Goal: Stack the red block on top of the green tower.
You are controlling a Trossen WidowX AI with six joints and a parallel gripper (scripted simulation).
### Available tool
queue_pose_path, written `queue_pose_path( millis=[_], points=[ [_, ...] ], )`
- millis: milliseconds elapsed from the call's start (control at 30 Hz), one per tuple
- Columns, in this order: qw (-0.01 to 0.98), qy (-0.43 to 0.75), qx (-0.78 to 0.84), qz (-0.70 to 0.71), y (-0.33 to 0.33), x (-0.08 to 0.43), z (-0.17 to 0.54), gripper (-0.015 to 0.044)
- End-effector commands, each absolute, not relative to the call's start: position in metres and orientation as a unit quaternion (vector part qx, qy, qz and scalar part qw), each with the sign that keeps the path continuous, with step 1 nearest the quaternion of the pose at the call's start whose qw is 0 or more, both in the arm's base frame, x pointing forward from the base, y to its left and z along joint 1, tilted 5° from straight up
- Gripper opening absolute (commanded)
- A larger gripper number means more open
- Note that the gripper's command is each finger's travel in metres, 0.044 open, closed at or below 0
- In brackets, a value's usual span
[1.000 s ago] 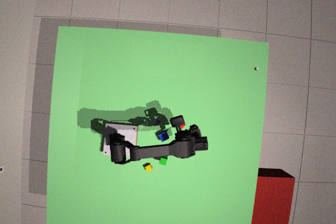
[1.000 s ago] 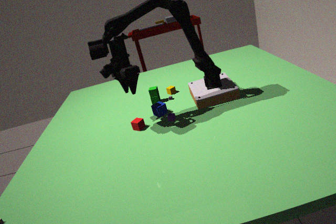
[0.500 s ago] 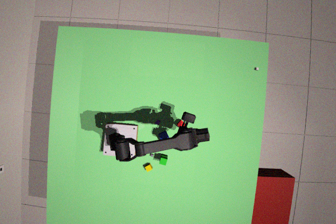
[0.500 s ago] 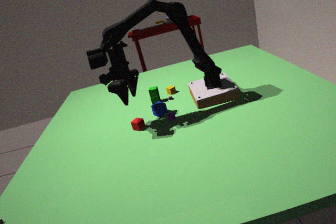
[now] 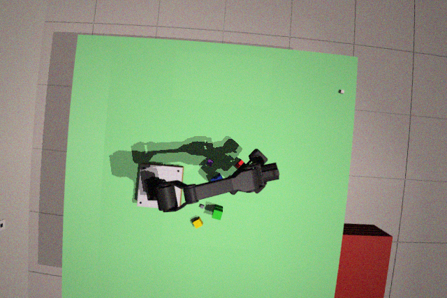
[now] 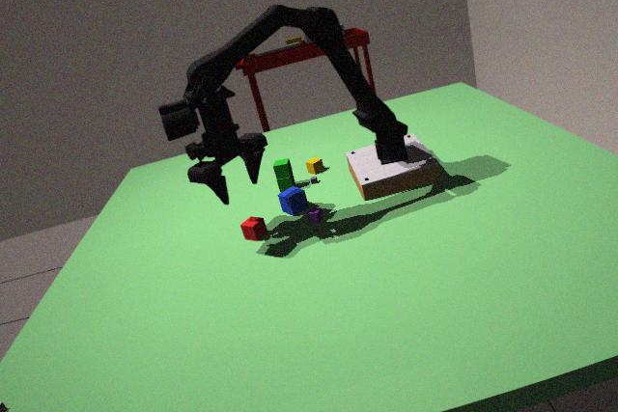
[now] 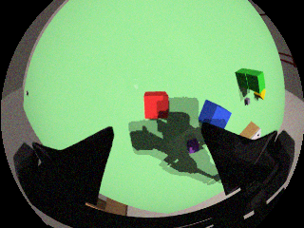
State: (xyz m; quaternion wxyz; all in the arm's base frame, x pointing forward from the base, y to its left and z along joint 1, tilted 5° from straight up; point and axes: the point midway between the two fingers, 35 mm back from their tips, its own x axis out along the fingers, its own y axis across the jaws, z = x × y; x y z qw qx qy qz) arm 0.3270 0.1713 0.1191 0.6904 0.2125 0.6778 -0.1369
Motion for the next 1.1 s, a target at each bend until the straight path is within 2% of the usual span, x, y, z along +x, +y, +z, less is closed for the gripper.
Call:
queue_pose_path(
  millis=[0, 267, 1067],
  points=[
    [0.690, 0.676, 0.215, -0.142, 0.172, 0.327, 0.115, 0.0440],
    [0.690, 0.676, 0.215, -0.142, 0.176, 0.327, 0.067, 0.0440],
    [0.690, 0.676, 0.215, -0.142, 0.180, 0.329, 0.037, 0.0440]
  ],
)
